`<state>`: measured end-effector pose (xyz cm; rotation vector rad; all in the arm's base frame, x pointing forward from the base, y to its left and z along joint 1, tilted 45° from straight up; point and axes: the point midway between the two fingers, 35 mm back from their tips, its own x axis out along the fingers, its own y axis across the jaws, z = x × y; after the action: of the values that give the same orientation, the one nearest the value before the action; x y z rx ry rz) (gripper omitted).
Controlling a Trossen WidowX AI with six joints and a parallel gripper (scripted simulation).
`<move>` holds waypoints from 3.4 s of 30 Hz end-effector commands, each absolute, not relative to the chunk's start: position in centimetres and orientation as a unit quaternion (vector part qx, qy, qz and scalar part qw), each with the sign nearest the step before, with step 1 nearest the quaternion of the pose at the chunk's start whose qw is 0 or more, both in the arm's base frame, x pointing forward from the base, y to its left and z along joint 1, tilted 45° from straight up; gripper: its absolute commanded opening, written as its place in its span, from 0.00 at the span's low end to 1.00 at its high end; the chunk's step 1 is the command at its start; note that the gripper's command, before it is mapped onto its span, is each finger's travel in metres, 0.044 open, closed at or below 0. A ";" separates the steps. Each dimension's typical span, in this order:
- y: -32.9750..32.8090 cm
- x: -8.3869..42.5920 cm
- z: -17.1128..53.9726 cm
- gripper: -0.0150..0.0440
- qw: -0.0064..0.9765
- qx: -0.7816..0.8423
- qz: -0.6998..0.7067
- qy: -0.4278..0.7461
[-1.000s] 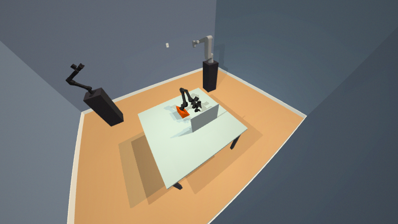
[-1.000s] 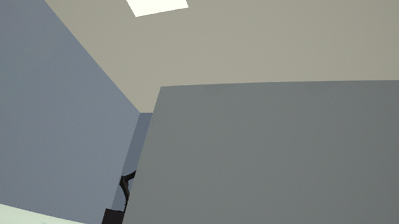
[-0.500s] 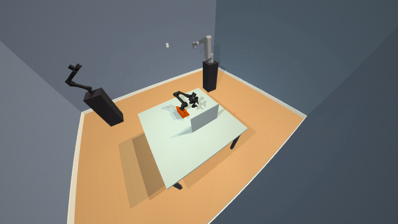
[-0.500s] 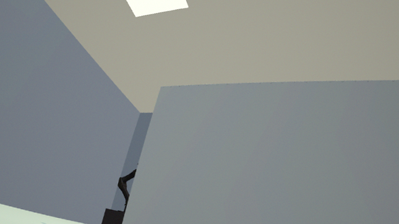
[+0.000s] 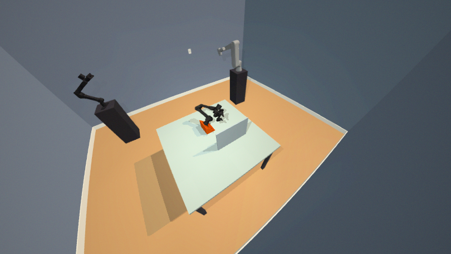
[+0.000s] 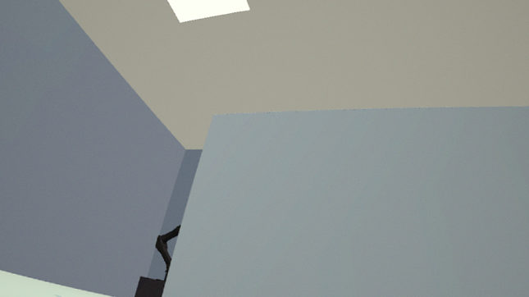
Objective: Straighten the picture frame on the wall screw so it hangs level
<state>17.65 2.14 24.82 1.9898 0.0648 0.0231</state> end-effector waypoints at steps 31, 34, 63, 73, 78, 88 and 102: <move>2.0 17.6 24.9 0.69 0.541 0.841 0.010 0.024; 2.0 17.6 24.9 0.69 0.541 0.841 0.010 0.024; 2.0 17.6 24.9 0.69 0.541 0.841 0.010 0.024; 2.0 17.6 24.9 0.69 0.541 0.841 0.010 0.024; 2.0 17.6 24.9 0.69 0.541 0.841 0.010 0.024; 4.9 24.0 22.4 0.69 0.510 0.859 0.027 0.036; 5.4 23.8 22.6 0.69 0.507 0.861 0.028 0.036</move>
<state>24.15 5.20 22.14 2.0662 0.0913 0.0618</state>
